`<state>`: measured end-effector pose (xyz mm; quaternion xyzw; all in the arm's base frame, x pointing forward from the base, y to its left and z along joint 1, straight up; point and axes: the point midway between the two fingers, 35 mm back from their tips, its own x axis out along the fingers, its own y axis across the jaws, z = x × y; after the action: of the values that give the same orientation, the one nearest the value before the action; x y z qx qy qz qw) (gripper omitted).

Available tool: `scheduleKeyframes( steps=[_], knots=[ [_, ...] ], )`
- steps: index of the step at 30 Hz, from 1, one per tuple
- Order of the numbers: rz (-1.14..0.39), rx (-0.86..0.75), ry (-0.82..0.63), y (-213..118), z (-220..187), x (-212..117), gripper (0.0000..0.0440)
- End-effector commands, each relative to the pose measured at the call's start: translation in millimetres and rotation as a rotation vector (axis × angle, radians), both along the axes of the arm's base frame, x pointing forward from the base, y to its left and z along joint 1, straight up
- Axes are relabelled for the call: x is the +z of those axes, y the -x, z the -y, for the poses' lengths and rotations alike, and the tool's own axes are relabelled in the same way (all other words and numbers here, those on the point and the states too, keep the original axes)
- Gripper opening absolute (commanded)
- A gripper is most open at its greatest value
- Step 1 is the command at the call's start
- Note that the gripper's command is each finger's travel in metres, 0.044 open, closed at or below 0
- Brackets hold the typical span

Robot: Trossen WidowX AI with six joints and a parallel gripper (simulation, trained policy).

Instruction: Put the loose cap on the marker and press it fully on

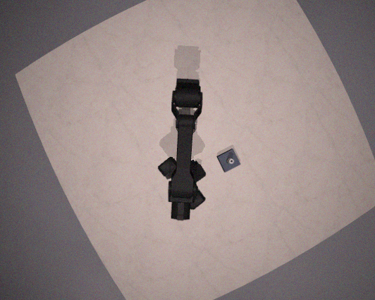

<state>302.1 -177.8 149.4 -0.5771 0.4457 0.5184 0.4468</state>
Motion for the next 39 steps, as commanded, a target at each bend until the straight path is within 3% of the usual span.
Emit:
scheduleKeyframes(
  steps=[1,39],
  knots=[
    [-0.040,0.007,-0.019,-1.0,-6.0,-10.7,0.0316],
    [-0.220,0.251,-0.155,2.6,-72.0,-73.1,0.0274]
  ],
)
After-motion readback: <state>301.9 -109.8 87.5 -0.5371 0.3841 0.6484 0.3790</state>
